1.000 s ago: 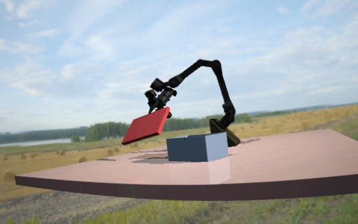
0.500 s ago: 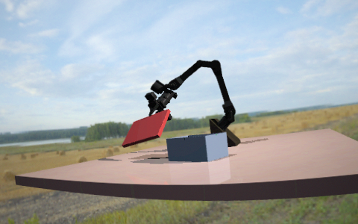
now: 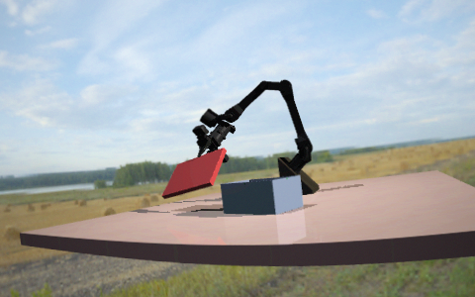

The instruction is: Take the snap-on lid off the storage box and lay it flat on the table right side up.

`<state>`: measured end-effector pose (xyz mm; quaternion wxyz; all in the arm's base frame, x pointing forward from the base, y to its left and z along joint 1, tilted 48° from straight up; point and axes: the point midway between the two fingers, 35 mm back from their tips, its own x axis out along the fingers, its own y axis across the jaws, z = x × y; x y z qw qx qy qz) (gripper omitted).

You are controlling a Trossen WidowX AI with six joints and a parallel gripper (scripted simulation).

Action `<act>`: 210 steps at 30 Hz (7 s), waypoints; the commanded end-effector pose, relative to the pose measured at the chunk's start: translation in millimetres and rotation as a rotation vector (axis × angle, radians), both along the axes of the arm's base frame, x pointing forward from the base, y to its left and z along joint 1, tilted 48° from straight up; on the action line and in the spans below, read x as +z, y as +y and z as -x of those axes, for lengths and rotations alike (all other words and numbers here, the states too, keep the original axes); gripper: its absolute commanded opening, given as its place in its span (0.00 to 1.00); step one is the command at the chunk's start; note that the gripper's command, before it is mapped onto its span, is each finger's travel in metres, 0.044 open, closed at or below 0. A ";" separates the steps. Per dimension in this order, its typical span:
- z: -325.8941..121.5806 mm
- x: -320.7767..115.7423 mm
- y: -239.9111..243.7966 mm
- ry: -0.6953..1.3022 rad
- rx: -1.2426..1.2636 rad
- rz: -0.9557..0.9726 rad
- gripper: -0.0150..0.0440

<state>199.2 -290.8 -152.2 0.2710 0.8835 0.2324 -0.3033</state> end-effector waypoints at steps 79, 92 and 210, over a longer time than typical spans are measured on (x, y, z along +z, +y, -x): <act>-2.2 -44.3 48.3 -0.005 -0.004 -0.002 0.25; -2.5 -51.4 56.0 -0.005 -0.004 -0.003 0.25; 52.1 -70.4 111.2 -0.001 -0.004 -0.004 1.00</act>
